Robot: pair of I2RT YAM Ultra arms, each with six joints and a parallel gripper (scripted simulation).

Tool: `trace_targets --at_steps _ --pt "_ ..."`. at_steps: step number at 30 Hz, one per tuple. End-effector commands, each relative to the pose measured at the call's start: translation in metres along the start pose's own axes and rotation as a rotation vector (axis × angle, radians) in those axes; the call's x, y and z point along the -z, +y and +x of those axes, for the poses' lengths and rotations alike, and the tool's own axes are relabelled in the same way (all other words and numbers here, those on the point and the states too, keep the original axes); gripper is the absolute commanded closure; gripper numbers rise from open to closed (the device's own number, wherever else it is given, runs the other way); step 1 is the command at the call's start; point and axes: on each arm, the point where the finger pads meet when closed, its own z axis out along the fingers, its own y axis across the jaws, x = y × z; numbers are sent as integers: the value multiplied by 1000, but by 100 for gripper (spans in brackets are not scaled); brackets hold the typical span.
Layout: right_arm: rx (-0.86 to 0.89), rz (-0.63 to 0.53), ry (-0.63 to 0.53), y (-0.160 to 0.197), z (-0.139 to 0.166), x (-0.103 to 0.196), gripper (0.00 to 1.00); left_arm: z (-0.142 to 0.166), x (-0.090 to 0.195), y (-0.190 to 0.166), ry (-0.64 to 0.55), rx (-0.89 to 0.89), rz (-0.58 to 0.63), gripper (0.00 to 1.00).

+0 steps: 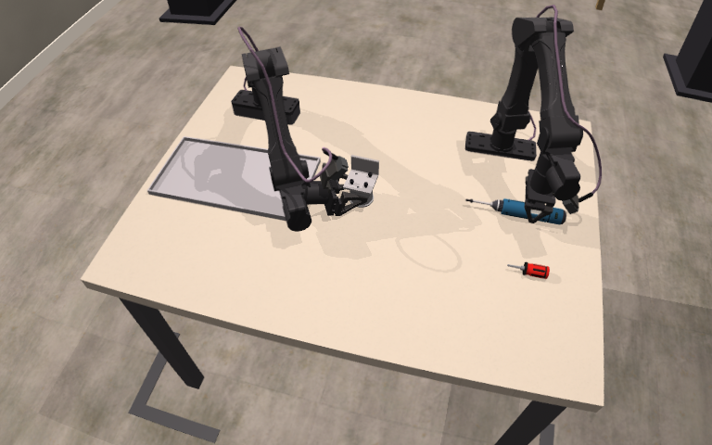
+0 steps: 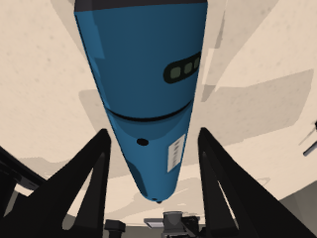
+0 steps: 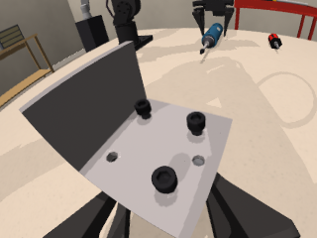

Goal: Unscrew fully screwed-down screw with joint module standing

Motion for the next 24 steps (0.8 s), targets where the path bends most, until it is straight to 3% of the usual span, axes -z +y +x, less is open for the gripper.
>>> trace_targets --at_steps 1,7,19,24 --pt "26 -9 -31 -5 -12 -2 41 -1 1 -3 -5 -5 15 35" --pt "26 -9 -31 -5 -12 -2 41 -1 1 -3 -5 -5 15 35" --pt "26 -9 -31 -5 -12 -2 41 -3 36 -7 -11 -5 33 35" --pt "26 -9 -31 -5 -12 -2 41 -2 31 -5 -4 -5 13 35"
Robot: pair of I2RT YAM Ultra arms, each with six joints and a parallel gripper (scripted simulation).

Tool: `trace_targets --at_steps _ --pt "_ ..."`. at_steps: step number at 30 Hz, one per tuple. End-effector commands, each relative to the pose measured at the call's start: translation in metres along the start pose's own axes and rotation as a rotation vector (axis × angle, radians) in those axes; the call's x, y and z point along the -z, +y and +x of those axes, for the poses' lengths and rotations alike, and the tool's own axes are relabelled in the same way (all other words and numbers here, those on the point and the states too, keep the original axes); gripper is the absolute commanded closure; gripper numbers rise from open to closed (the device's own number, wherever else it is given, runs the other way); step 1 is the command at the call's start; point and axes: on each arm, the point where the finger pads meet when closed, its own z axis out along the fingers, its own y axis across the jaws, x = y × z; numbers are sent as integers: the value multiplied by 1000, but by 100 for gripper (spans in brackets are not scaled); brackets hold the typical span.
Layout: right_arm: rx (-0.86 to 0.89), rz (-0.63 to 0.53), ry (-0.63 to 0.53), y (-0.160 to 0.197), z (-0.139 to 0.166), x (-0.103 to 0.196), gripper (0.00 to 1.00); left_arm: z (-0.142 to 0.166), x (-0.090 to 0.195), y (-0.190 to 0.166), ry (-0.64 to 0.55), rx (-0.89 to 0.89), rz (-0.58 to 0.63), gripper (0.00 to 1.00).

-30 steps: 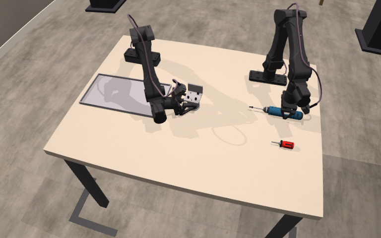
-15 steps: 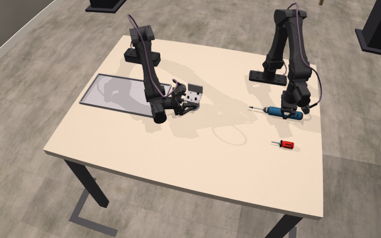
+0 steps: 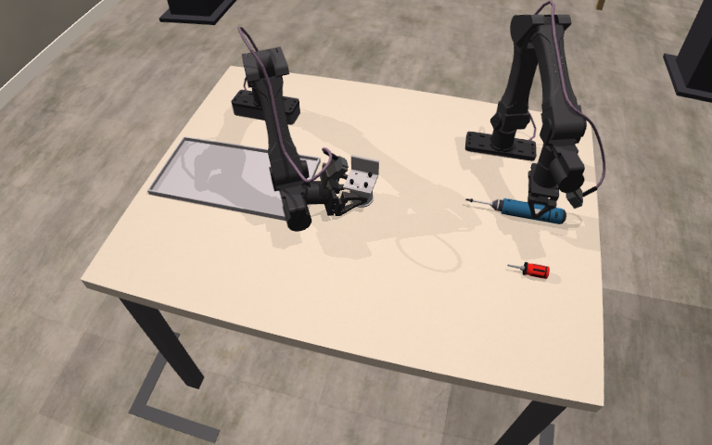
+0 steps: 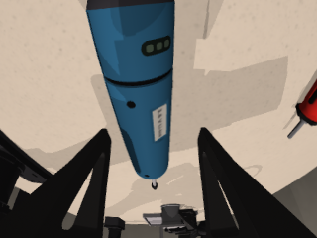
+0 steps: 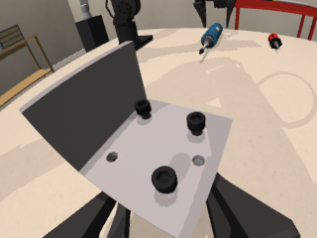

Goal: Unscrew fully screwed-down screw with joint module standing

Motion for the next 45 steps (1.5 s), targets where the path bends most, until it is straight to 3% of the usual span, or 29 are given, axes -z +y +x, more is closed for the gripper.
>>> trace_targets --at_steps 1,12,34,35,45 --pt "26 -9 -31 -5 -12 -2 41 -1 13 -1 -2 -4 8 35" --pt "26 -9 -31 -5 -12 -2 41 0 37 1 0 3 3 35" --pt "26 -9 -31 -5 -12 -2 41 1 42 2 6 6 -13 35" --pt "26 -9 -31 -5 -12 -2 32 1 41 4 8 6 -18 35" --pt "26 -9 -31 -5 -12 -2 32 2 36 5 9 2 -24 35"
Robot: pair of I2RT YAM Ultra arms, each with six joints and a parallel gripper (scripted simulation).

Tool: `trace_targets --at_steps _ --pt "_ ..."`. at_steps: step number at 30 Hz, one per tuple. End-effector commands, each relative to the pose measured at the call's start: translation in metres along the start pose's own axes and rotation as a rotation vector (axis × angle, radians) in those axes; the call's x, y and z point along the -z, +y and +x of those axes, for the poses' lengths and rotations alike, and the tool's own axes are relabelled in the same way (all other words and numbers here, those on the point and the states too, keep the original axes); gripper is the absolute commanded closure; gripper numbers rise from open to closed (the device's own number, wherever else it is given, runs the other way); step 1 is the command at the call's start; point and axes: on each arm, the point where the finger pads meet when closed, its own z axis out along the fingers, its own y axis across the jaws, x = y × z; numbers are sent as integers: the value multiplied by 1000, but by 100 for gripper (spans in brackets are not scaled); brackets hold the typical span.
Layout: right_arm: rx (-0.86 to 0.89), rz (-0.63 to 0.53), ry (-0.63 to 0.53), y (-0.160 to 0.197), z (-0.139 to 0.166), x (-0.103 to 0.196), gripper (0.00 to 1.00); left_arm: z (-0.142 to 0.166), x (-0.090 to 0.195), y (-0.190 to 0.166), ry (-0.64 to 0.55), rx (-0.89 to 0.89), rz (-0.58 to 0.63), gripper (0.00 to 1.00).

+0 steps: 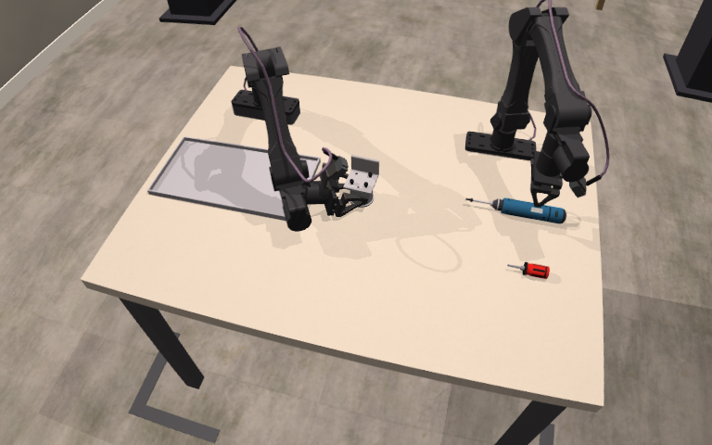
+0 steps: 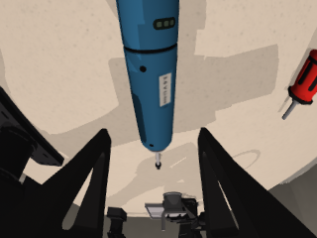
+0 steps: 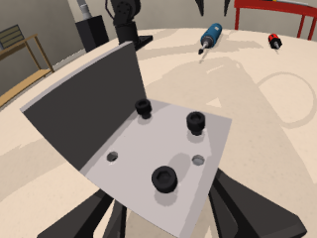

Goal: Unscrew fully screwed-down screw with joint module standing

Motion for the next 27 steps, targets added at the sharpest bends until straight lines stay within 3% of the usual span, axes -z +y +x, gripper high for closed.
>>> trace_targets --at_steps 1,6,7,23,24,27 --pt "26 -9 -30 -5 -12 -2 32 0 3 0 -1 2 2 35" --pt "26 -9 -30 -5 -12 -2 32 0 3 0 -1 2 2 35" --pt "26 -9 -30 -5 -12 -2 23 0 3 0 -1 2 2 35" --pt "26 -9 -30 -5 -12 -2 23 0 3 0 -1 2 2 35" --pt "26 -9 -30 -5 -12 -2 14 0 3 0 -1 2 2 35" --pt "26 -9 -30 -5 -12 -2 14 0 3 0 -1 2 2 35"
